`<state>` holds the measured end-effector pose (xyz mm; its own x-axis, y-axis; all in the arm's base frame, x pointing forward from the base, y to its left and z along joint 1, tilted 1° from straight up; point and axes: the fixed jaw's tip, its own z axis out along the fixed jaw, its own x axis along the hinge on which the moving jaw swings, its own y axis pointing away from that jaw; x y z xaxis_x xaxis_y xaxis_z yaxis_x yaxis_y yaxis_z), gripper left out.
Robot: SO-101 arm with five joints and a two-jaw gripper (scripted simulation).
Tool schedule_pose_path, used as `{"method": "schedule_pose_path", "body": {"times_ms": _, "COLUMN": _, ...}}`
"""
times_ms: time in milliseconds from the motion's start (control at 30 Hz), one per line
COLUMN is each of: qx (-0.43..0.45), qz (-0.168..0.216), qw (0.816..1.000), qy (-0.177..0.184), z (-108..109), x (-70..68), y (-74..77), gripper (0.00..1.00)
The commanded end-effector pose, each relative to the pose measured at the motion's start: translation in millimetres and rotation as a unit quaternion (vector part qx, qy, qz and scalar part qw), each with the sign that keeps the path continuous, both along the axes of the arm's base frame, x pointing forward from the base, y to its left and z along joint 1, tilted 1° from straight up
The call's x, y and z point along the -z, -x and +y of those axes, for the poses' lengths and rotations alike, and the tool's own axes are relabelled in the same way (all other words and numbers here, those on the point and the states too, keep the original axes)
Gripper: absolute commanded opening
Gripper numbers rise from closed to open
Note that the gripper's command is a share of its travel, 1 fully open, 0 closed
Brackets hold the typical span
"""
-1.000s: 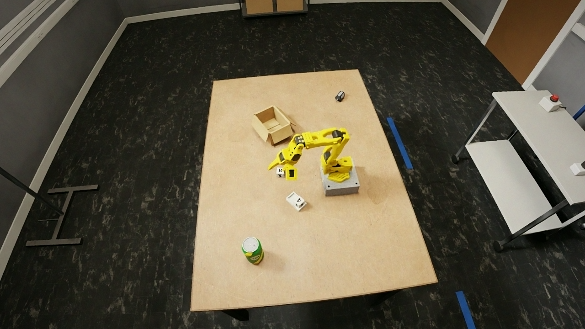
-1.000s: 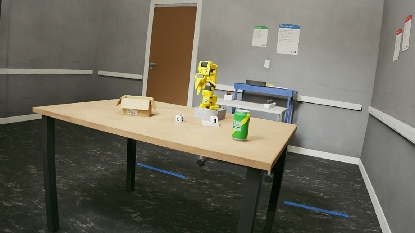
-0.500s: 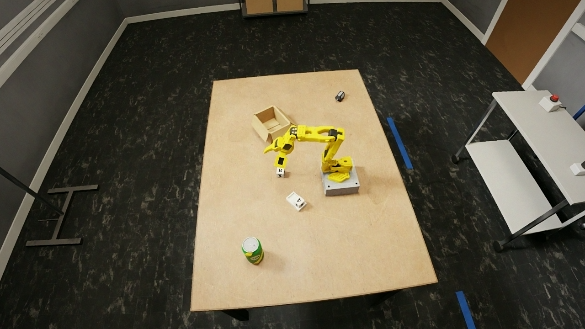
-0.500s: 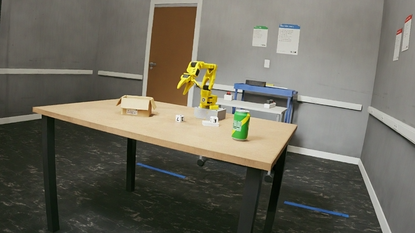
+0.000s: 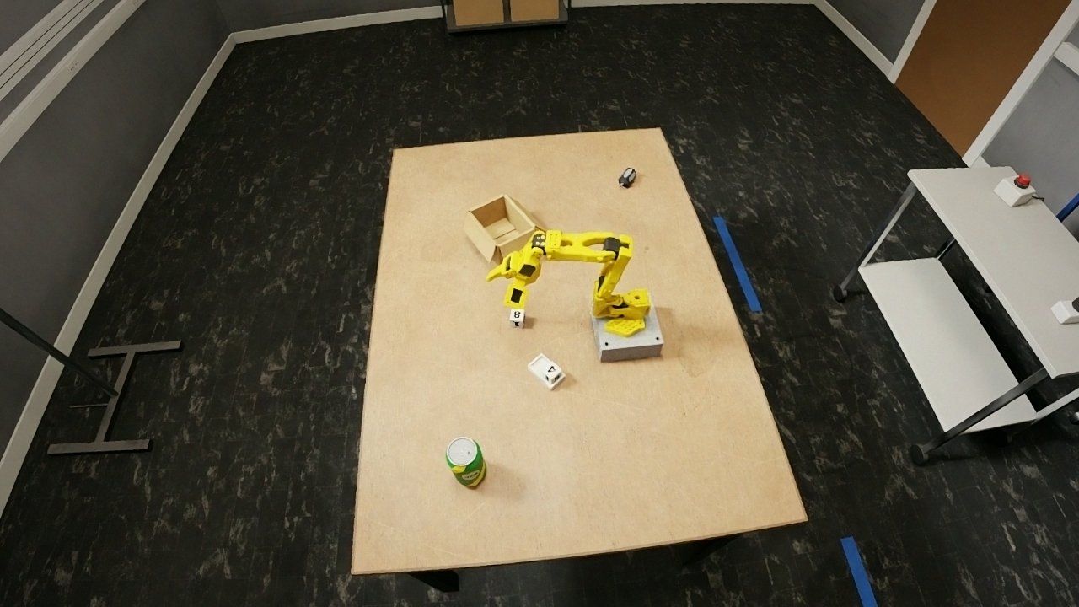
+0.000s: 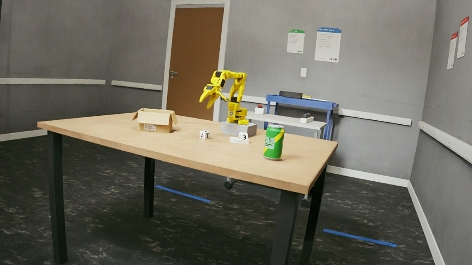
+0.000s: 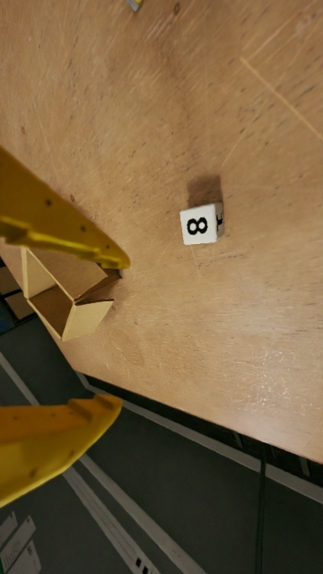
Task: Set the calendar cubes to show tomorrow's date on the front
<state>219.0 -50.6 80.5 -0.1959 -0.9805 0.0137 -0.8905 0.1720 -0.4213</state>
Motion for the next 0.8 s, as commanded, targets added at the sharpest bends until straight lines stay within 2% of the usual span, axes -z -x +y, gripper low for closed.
{"method": "schedule_pose_path", "body": {"times_ms": 0, "qx": 0.009, "qz": 0.021, "qw": 1.000, "qy": -0.007, "z": -2.4, "x": 9.3, "y": -0.3, "gripper": 0.35}}
{"method": "schedule_pose_path", "body": {"times_ms": 200, "qx": 0.009, "qz": 0.103, "qw": 0.994, "qy": -0.026, "z": 0.1, "x": 41.4, "y": 10.2, "gripper": 0.35}}
{"method": "schedule_pose_path", "body": {"times_ms": 267, "qx": 0.009, "qz": 0.103, "qw": 0.994, "qy": -0.026, "z": 0.1, "x": 41.4, "y": 10.2, "gripper": 0.35}}
{"method": "schedule_pose_path", "body": {"times_ms": 500, "qx": 0.009, "qz": 0.194, "qw": 0.980, "qy": -0.047, "z": 4.4, "x": 74.6, "y": 28.0, "gripper": 0.35}}
{"method": "schedule_pose_path", "body": {"times_ms": 633, "qx": 0.009, "qz": 0.218, "qw": 0.974, "qy": -0.052, "z": 5.8, "x": 83.0, "y": 33.9, "gripper": 0.35}}
{"method": "schedule_pose_path", "body": {"times_ms": 767, "qx": 0.009, "qz": 0.223, "qw": 0.973, "qy": -0.053, "z": 6.0, "x": 84.5, "y": 35.0, "gripper": 0.35}}
